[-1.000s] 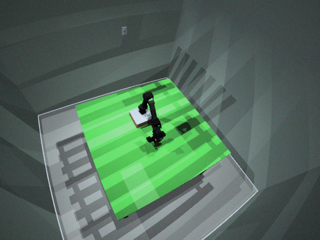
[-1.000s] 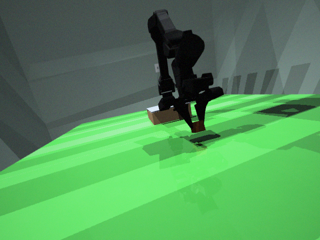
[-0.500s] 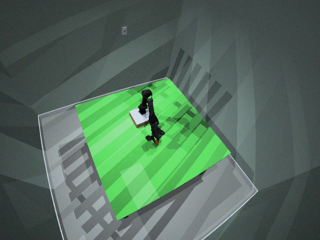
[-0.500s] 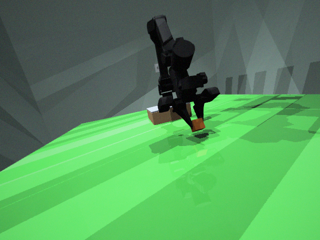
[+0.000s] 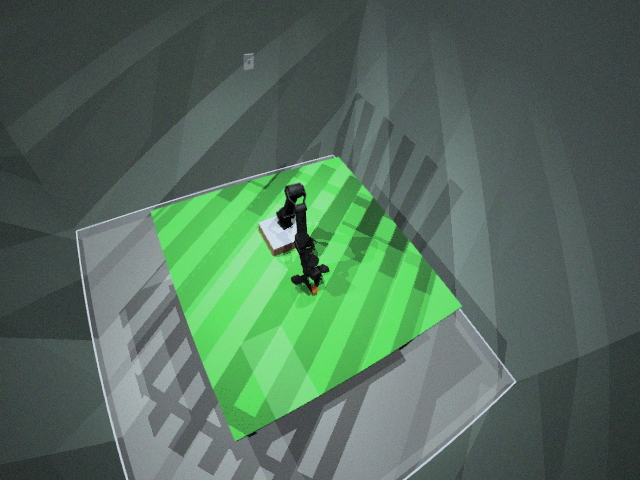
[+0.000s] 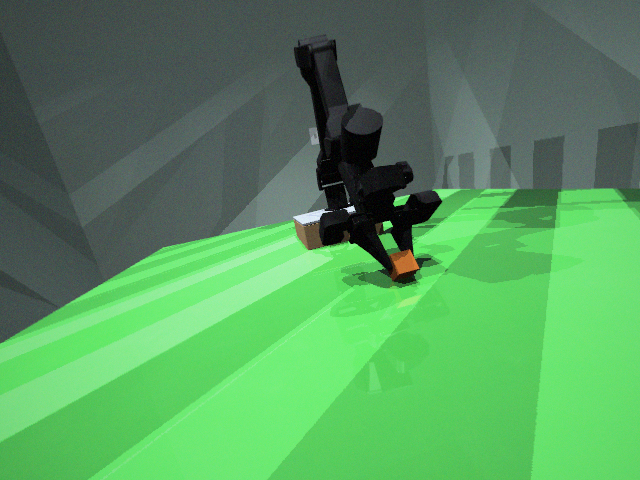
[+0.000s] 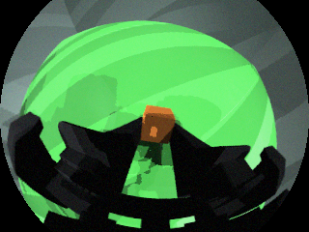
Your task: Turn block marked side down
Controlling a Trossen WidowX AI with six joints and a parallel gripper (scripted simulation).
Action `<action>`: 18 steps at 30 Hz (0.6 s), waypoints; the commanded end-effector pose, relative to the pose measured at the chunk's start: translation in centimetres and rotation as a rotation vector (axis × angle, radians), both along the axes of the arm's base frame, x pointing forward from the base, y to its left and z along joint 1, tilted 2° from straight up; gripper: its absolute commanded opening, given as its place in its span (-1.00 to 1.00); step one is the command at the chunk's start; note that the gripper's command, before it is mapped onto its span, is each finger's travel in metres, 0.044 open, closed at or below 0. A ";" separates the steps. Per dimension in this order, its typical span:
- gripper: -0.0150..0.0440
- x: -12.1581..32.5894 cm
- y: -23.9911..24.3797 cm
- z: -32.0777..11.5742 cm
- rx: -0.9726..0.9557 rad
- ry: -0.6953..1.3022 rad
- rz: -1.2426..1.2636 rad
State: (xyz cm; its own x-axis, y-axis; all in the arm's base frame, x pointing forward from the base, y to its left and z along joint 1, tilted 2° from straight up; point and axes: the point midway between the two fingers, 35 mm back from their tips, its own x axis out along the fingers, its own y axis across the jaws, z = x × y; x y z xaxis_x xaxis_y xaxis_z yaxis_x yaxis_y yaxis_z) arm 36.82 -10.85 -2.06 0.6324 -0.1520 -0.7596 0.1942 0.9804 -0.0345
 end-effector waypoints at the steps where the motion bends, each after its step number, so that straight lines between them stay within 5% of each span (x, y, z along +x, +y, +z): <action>1: -0.49 0.0 0.0 -0.6 -0.007 -0.049 0.007; 18: -0.49 -1.1 0.3 -0.9 -0.059 -0.294 0.019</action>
